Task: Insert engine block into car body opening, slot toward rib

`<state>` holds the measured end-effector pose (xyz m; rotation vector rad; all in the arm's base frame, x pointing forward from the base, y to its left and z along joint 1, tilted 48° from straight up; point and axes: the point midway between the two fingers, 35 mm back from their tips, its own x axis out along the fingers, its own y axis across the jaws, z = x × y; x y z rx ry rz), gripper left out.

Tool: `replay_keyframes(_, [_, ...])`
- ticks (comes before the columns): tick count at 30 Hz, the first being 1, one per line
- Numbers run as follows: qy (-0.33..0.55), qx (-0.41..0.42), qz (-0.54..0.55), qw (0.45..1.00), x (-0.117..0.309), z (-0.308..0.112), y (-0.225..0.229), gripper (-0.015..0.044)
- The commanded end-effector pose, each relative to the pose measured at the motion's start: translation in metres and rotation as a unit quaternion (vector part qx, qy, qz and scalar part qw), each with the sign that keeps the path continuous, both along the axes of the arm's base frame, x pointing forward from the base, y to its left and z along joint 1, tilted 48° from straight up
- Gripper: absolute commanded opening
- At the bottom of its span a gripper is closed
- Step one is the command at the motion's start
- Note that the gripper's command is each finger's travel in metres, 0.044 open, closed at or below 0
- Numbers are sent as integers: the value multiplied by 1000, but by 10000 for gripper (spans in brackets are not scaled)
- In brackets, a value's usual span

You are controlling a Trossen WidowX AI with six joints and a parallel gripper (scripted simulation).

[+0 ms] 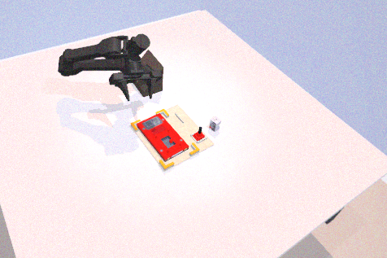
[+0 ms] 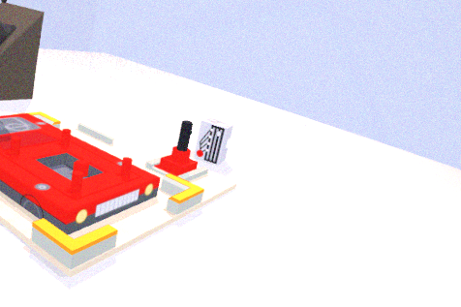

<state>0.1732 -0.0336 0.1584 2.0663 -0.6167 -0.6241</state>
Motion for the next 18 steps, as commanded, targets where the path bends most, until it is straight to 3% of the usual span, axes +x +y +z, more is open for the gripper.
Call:
replay_keyframes(1, [0,2,-1,1000,0,0,0,426])
replay_keyframes(18, [-43,184,-116,975,10,9,2,440])
